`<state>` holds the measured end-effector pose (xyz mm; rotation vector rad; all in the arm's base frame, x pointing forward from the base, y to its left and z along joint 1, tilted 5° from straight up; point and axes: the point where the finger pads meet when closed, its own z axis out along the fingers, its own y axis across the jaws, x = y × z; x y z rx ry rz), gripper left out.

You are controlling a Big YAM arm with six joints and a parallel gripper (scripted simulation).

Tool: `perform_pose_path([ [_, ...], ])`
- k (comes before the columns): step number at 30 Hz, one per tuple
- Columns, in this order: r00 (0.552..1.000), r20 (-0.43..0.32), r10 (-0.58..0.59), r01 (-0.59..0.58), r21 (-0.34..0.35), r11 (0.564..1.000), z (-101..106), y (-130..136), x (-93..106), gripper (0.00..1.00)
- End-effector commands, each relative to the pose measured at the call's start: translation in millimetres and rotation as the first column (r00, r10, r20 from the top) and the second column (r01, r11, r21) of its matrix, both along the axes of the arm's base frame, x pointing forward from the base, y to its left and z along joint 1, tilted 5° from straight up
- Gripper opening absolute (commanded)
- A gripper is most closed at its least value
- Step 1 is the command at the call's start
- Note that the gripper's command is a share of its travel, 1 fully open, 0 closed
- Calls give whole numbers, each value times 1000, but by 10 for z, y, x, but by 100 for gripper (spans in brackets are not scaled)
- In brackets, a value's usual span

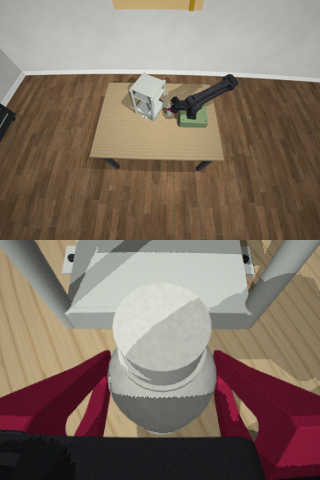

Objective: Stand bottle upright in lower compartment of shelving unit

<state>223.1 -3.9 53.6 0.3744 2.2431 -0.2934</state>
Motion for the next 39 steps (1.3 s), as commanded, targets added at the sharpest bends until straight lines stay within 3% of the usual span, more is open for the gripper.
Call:
perform_pose_path([
  [1,995,97,4,-6,22,1000,452,36,619,41],
  [11,995,98,4,-6,17,1000,441,-39,792,41],
  [39,995,97,4,-6,16,1000,438,-42,793,41],
])
